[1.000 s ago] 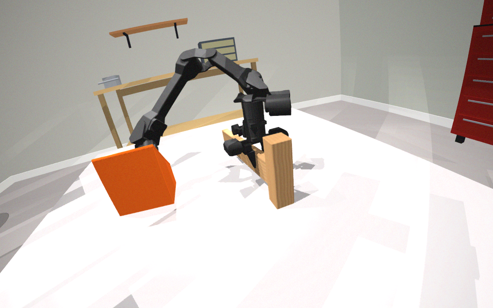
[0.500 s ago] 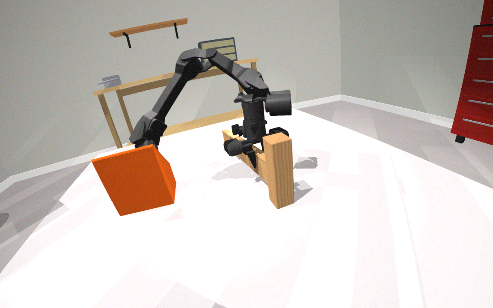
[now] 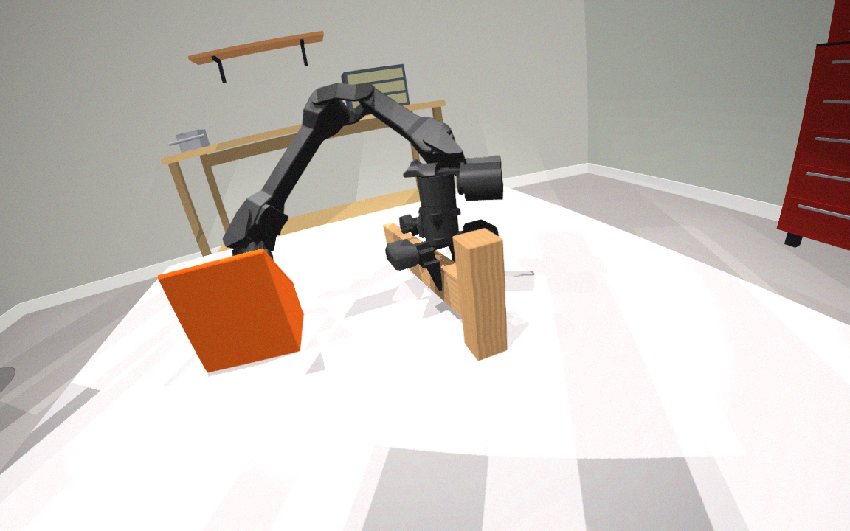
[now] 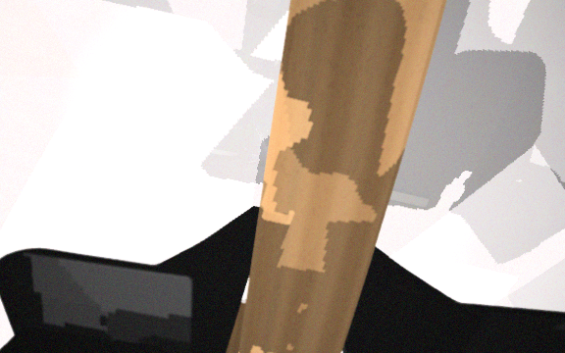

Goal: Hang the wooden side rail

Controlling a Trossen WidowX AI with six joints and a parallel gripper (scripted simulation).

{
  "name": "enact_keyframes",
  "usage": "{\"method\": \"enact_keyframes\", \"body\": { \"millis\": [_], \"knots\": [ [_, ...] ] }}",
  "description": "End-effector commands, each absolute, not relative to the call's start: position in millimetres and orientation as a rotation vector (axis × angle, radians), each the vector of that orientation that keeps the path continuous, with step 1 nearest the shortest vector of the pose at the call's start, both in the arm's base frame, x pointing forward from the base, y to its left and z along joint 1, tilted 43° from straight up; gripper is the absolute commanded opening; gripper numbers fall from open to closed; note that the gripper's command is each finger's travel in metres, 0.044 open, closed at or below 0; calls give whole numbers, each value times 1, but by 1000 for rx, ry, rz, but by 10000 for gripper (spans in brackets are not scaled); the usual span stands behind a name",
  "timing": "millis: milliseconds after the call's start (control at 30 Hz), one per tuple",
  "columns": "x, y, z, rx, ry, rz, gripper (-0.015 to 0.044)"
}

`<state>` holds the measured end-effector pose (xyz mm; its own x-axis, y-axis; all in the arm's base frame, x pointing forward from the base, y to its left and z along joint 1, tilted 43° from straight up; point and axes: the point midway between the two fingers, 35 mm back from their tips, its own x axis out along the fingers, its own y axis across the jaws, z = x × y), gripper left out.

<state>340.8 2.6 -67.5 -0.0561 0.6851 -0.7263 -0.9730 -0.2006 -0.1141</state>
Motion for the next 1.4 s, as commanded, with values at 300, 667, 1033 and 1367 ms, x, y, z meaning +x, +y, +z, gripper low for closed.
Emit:
{"method": "enact_keyframes", "body": {
  "millis": [300, 667, 1033, 1367],
  "knots": [
    [343, -6, -68, -805, 493, 1601, 0],
    [342, -6, -69, -805, 493, 1601, 0],
    [343, -7, -70, -805, 493, 1601, 0],
    [343, -8, -70, -805, 493, 1601, 0]
  ]
}}
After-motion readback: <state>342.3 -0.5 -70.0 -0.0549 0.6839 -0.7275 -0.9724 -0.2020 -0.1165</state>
